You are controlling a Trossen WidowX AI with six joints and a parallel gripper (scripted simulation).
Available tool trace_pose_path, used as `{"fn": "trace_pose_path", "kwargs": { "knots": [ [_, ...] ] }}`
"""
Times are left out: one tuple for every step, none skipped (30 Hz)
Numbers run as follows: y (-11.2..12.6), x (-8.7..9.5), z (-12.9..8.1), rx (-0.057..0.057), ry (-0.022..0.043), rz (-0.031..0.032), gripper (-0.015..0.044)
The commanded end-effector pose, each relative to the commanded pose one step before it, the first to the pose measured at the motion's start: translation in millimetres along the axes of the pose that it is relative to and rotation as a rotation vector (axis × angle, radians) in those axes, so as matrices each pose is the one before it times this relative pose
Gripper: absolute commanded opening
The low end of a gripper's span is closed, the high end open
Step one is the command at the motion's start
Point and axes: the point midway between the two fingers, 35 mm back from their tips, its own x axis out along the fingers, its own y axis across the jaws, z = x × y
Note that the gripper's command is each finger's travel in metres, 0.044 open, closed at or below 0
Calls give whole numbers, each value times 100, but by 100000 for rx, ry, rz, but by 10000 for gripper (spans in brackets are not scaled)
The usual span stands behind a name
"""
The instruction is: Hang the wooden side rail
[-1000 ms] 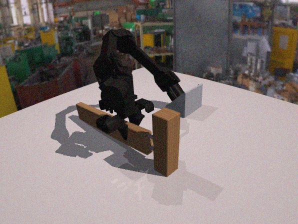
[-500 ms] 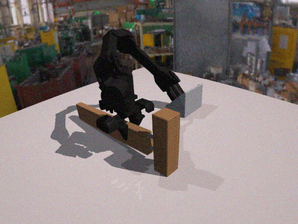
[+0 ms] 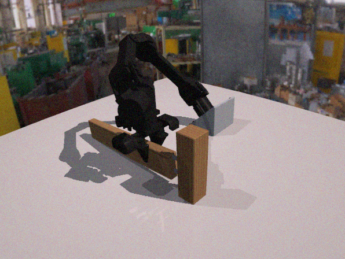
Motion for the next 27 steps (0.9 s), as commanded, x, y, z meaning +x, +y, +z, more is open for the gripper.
{"fn": "trace_pose_path", "kwargs": {
  "knots": [
    [-45,-222,-372,-107,398,789,0],
    [8,11,-11,1,0,1,0],
    [2,11,-11,0,0,0,0],
    [-4,10,-10,0,0,0,0],
    [-7,5,-11,0,1,0,0],
    [-8,-2,-10,0,1,0,0],
    [-8,-9,-10,0,1,0,0],
    [-3,-11,-11,0,1,0,0],
    [1,-11,-11,0,1,0,0],
    [2,-11,-11,0,1,0,0],
    [4,-11,-11,0,1,0,0],
    [5,-7,-7,0,1,0,0],
    [7,-7,-7,0,1,0,0],
    [8,-8,-7,0,1,0,0],
    [8,-8,-7,0,1,0,0],
    [8,-8,-7,0,1,0,0],
    [8,-8,-7,0,1,0,0],
    [8,-8,-7,0,1,0,0],
    [8,-8,-7,0,1,0,0],
    [8,-8,-7,0,1,0,0],
    [8,-8,-7,0,1,0,0],
    [8,-8,-7,0,1,0,0],
    [8,-8,-7,0,1,0,0],
    [8,-8,-7,0,1,0,0],
    [8,-8,-7,0,1,0,0],
    [8,-8,-7,0,1,0,0],
    [8,-8,-7,0,1,0,0]
  ]
}}
